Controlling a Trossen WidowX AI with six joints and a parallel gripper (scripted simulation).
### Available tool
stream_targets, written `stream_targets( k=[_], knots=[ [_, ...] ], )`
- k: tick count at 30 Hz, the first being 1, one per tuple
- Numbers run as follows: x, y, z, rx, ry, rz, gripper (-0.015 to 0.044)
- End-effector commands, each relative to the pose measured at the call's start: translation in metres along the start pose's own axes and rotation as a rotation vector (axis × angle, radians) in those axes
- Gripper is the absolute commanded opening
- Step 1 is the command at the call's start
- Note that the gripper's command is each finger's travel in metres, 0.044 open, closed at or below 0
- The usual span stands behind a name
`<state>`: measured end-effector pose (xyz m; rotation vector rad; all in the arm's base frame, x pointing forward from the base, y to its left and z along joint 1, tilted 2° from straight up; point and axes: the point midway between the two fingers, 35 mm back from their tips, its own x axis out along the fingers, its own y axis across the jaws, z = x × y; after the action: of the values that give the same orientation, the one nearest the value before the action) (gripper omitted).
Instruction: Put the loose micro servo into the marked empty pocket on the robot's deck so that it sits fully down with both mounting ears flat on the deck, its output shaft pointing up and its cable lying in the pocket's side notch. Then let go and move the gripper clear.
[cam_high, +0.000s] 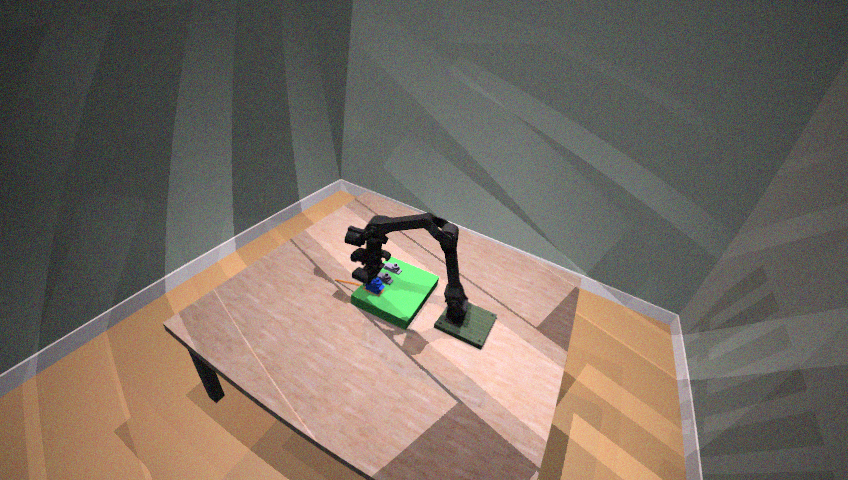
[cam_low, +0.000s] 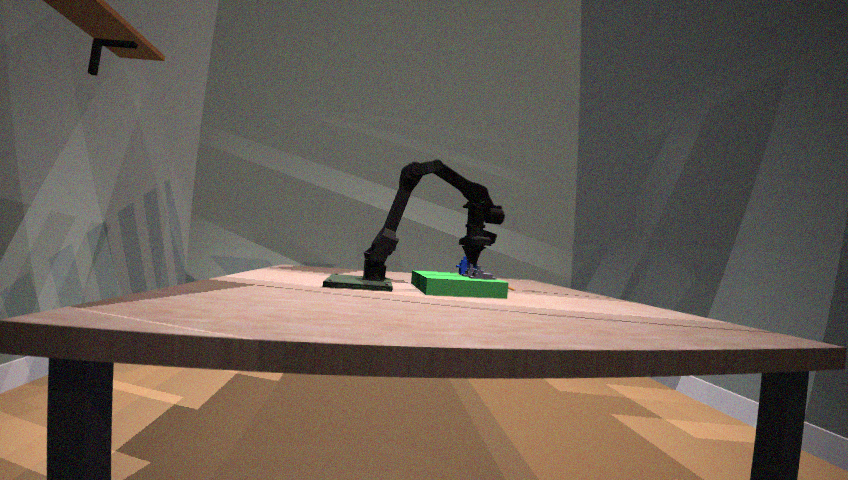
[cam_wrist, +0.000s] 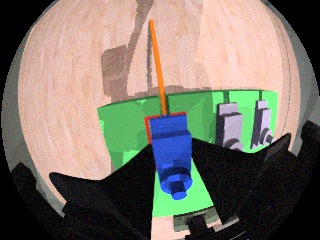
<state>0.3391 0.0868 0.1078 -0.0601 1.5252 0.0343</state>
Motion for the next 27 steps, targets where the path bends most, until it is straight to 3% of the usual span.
stream_targets(
  k=[1,24,27],
  knots=[
    [0.004,0.0,0.0,-0.001,0.001,-0.002,0.0],
    [0.027,0.0,0.0,-0.001,0.001,-0.002,0.0],
    [0.024,0.0,0.0,-0.001,0.001,-0.002,0.0079]
  ],
)
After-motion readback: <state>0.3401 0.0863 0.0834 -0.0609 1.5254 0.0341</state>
